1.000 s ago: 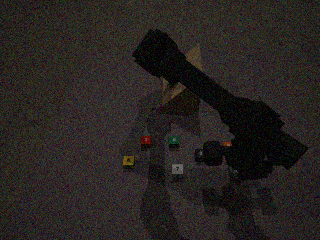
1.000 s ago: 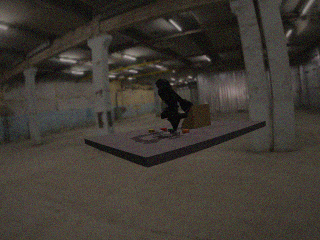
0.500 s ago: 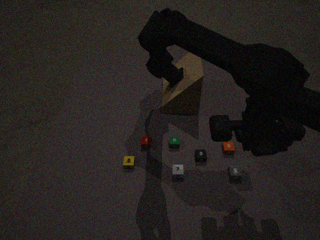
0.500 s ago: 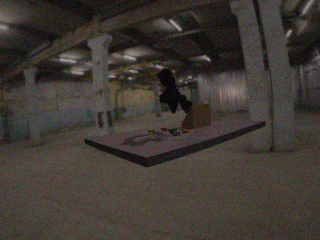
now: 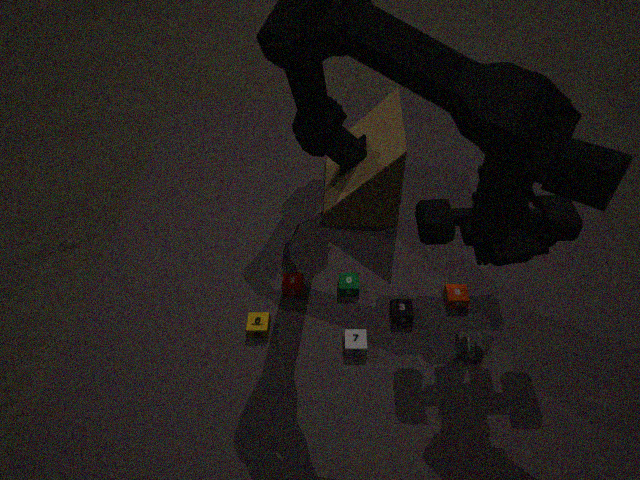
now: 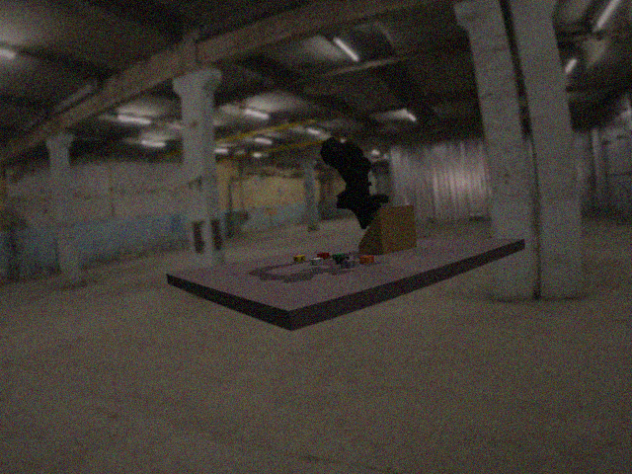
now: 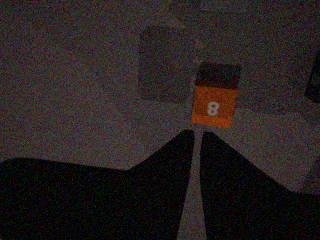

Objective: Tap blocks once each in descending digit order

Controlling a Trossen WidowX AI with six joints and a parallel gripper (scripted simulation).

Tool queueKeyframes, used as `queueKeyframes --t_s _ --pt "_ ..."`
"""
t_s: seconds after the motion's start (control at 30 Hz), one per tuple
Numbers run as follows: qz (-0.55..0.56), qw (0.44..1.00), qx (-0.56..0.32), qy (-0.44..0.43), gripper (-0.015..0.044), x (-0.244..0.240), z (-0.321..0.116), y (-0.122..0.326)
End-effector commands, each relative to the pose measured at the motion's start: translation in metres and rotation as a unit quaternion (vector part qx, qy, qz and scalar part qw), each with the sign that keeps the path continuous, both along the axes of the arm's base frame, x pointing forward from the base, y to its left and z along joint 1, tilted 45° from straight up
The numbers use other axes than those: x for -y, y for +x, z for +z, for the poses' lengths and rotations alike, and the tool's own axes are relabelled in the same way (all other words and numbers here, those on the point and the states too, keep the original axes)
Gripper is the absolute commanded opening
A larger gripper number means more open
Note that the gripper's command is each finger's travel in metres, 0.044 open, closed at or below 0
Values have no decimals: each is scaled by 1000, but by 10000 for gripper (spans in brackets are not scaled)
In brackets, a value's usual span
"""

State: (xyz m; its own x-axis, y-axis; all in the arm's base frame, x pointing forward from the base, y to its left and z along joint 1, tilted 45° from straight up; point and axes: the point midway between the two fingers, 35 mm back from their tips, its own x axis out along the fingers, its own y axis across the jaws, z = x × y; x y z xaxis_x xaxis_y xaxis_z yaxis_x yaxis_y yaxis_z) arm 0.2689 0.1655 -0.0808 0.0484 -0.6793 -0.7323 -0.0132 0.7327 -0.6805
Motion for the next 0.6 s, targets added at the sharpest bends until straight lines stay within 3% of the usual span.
queueKeyframes --t_s 0.0,0.57 --pt "-11 1000 -12 -14 20 43 -32 -4" --pt "-11 1000 -11 -15 20 63 -50 -4"
